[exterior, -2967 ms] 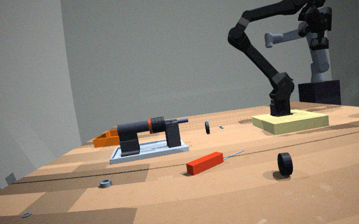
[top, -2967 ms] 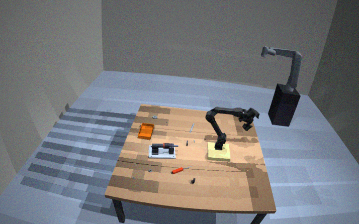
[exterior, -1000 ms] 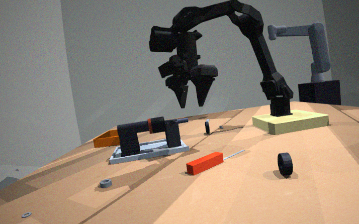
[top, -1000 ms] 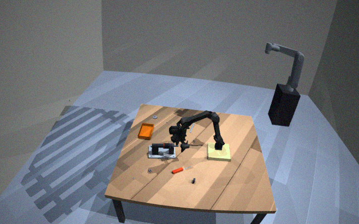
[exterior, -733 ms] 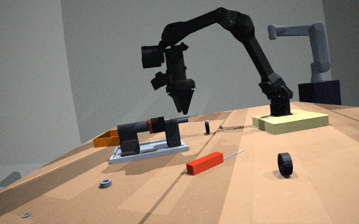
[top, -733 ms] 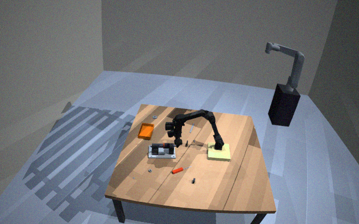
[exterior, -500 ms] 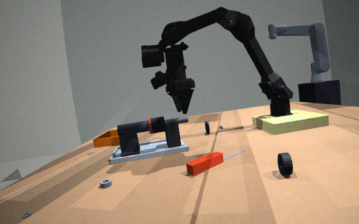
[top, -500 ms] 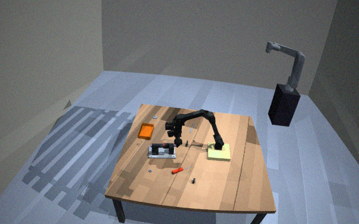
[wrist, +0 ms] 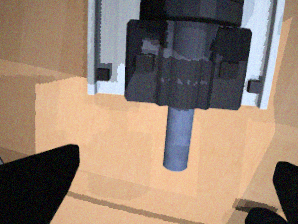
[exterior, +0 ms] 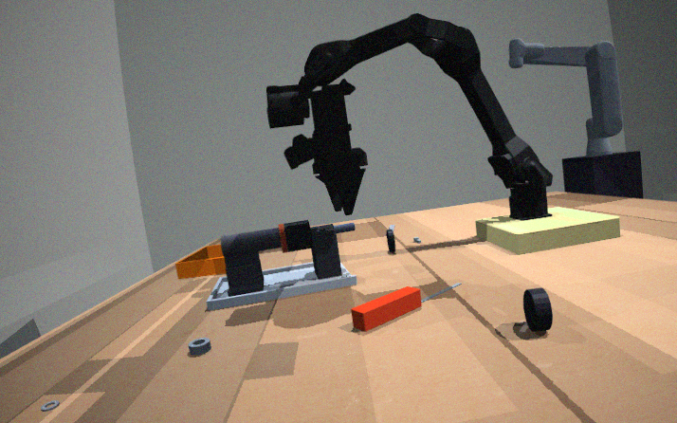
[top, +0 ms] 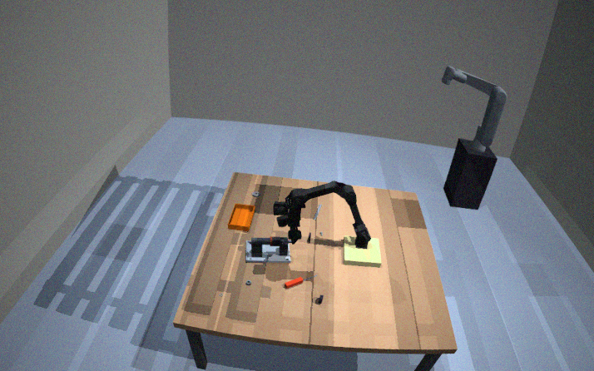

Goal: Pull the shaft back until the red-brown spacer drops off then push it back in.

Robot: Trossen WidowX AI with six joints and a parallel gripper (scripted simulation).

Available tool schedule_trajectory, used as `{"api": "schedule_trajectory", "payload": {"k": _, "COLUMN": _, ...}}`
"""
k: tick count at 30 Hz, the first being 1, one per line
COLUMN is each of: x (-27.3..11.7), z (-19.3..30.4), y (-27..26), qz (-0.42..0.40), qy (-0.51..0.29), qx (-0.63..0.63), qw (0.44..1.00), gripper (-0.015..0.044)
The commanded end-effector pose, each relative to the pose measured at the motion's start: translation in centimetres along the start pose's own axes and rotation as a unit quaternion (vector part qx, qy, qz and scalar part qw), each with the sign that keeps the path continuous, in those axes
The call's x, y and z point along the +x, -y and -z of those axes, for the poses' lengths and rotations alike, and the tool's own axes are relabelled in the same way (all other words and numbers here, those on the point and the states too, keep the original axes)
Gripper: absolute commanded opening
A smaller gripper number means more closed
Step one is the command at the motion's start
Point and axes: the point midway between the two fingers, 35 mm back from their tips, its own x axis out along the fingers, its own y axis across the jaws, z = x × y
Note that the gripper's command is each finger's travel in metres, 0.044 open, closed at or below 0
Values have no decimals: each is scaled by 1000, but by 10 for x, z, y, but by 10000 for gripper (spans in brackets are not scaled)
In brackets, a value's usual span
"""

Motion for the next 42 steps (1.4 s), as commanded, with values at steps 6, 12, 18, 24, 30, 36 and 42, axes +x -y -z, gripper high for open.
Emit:
{"api": "schedule_trajectory", "payload": {"k": 6, "x": 0, "z": 1, "y": 1, "qz": 2, "qy": -2, "qx": 3, "qw": 1000, "gripper": 440}}
{"api": "schedule_trajectory", "payload": {"k": 12, "x": 0, "z": -2, "y": 1, "qz": 2, "qy": -1, "qx": 3, "qw": 1000, "gripper": 440}}
{"api": "schedule_trajectory", "payload": {"k": 18, "x": 0, "z": -2, "y": 1, "qz": 2, "qy": -1, "qx": 3, "qw": 1000, "gripper": 440}}
{"api": "schedule_trajectory", "payload": {"k": 24, "x": 0, "z": -2, "y": 1, "qz": 2, "qy": -1, "qx": 3, "qw": 1000, "gripper": 440}}
{"api": "schedule_trajectory", "payload": {"k": 30, "x": 0, "z": -2, "y": 1, "qz": 2, "qy": -1, "qx": 3, "qw": 1000, "gripper": 440}}
{"api": "schedule_trajectory", "payload": {"k": 36, "x": 6, "z": -3, "y": 1, "qz": 3, "qy": -1, "qx": 3, "qw": 1000, "gripper": 440}}
{"api": "schedule_trajectory", "payload": {"k": 42, "x": 16, "z": -3, "y": 1, "qz": 3, "qy": -1, "qx": 3, "qw": 1000, "gripper": 440}}
